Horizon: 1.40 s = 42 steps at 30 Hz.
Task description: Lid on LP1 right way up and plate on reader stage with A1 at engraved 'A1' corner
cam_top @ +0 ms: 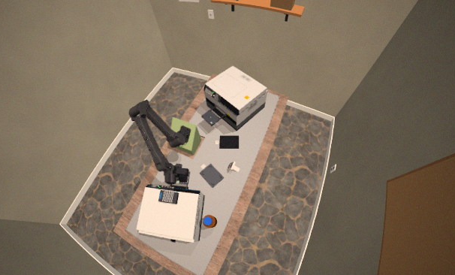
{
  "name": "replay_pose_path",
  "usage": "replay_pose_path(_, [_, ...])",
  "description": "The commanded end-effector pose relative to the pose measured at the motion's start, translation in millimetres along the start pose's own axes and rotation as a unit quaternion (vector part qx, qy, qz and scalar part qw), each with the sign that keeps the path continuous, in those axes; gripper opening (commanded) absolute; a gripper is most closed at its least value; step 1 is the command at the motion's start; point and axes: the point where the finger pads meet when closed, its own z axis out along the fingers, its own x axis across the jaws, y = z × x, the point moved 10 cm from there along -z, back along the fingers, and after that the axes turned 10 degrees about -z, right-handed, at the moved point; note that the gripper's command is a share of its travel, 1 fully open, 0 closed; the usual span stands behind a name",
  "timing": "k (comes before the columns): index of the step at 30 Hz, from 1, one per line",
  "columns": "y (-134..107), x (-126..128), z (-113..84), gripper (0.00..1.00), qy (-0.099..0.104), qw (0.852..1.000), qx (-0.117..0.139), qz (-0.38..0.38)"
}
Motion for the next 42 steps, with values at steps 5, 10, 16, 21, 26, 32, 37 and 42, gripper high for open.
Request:
replay_pose_path(5, [-5, -18, -9.9, 1.0, -0.018, 1.0, -0.001, 0.018])
replay_pose_path(10, [-3, -13, -5.0, 1.0, -0.014, 1.0, 0.0, 0.016])
replay_pose_path(16, [-2, -6, -3.8, 1.0, -0.012, 1.0, 0.0, 0.014])
replay_pose_path(21, [-2, -1, -3.0, 1.0, -0.003, 1.0, 0.001, 0.01])
replay_pose_path(26, [-1, -1, -0.2, 1.0, 0.004, 1.0, 0.001, 0.007])
replay_pose_path(32, [-3, -8, -4.6, 1.0, -0.002, 1.0, 0.001, 0.01])
replay_pose_path(37, [-6, -14, -10.1, 1.0, -0.012, 1.0, 0.001, 0.014])
replay_pose_path(42, [-7, -15, -13.6, 1.0, -0.019, 1.0, 0.001, 0.017])
